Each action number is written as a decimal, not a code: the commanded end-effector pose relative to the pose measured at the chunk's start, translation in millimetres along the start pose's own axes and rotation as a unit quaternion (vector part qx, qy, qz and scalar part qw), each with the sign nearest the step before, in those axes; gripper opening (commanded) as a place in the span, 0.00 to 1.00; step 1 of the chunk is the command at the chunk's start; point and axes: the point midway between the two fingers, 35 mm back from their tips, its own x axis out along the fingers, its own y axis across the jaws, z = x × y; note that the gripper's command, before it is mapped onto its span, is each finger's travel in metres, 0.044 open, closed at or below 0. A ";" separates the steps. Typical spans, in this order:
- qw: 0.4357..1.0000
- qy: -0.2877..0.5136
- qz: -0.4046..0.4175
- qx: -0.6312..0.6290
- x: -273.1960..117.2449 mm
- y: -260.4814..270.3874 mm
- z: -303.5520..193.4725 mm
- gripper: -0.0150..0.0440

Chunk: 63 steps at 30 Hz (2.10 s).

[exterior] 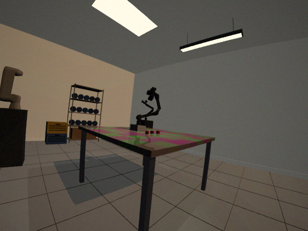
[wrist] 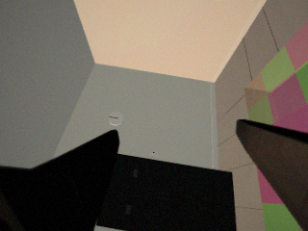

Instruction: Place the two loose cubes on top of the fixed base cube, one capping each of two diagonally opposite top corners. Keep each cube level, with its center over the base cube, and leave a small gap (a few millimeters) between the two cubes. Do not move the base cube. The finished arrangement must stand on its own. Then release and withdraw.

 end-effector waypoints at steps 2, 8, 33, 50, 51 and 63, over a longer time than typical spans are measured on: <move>1.000 0.001 -0.001 0.004 -0.6 -0.5 2.8 0.84; 0.999 0.017 -0.016 0.033 -4.1 -5.2 31.4 0.70; 0.953 0.196 -0.222 0.063 94.6 -98.3 130.9 0.70; 0.845 0.355 -0.395 -0.068 177.5 -211.9 60.4 0.70; 0.836 0.364 -0.404 -0.080 180.1 -219.1 53.7 0.70; 0.699 0.464 -0.486 -0.247 186.4 -306.0 -33.1 0.70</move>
